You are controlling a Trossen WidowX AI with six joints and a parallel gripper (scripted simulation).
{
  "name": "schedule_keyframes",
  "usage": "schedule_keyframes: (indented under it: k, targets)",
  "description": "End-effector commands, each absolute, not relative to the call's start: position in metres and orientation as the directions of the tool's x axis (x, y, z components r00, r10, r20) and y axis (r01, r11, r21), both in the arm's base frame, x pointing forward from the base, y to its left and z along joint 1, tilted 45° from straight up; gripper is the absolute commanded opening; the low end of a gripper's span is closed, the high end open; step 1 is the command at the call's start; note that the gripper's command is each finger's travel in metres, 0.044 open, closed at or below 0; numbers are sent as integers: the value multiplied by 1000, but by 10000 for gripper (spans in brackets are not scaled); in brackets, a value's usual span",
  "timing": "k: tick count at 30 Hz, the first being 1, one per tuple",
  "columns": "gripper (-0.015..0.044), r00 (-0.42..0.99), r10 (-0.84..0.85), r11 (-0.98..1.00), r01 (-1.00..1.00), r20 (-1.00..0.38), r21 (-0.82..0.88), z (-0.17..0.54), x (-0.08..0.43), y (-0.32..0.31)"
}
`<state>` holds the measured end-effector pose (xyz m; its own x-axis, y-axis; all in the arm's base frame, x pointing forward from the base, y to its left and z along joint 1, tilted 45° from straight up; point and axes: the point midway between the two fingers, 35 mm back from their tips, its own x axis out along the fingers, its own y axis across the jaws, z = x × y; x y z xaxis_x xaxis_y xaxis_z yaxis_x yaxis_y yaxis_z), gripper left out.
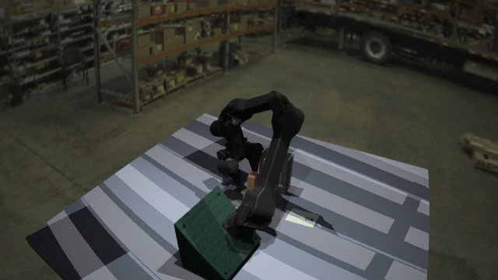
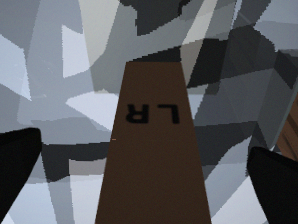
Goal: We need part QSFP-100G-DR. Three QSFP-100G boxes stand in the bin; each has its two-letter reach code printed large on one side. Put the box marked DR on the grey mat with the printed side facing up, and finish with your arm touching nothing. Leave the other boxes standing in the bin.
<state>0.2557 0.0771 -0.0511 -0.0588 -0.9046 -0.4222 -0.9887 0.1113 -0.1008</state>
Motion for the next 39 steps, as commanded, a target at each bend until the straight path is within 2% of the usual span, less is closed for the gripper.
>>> schedule_keyframes:
  k: [1,39]
  targets:
    - [440,-58,-904,111,-989,-423,-101,-51,256,78]
    - [440,-26,-905,41,-999,-425,-26,-45,259,128]
